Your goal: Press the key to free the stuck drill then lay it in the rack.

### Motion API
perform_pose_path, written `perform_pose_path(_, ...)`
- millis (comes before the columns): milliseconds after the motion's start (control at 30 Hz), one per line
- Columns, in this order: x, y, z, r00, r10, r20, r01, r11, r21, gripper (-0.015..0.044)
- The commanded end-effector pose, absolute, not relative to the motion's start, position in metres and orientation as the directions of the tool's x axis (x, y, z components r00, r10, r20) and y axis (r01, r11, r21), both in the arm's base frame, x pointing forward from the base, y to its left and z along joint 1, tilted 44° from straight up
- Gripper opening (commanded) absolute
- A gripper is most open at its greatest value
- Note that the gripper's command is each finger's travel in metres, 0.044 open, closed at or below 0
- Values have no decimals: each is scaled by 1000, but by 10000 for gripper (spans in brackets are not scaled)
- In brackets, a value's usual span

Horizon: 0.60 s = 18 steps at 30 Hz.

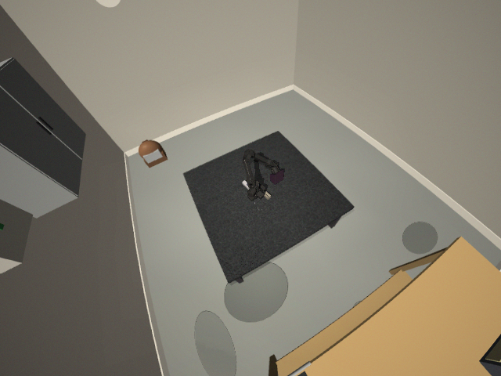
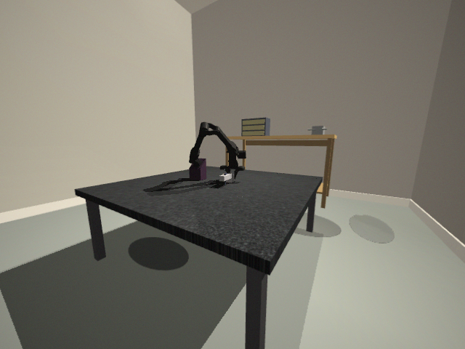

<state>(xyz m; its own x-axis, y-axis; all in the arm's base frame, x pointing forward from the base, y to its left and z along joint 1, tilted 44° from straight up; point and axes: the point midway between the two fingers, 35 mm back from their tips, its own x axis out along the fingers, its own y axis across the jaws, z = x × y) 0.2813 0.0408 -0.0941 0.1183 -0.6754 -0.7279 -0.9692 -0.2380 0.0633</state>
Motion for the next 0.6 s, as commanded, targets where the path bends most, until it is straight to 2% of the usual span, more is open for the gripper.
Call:
perform_pose_path(0, 281, 41, -94, 118, -675, -728, -970, -237, 63, 72)
perform_pose_path(67, 281, 41, -94, 118, -675, -728, -970, -237, 63, 20)
perform_pose_path(167, 281, 41, -94, 118, -675, -728, -970, -237, 63, 0)
perform_pose_path(567, 279, 47, -101, 119, -680, -723, -968, -242, 68, 0)
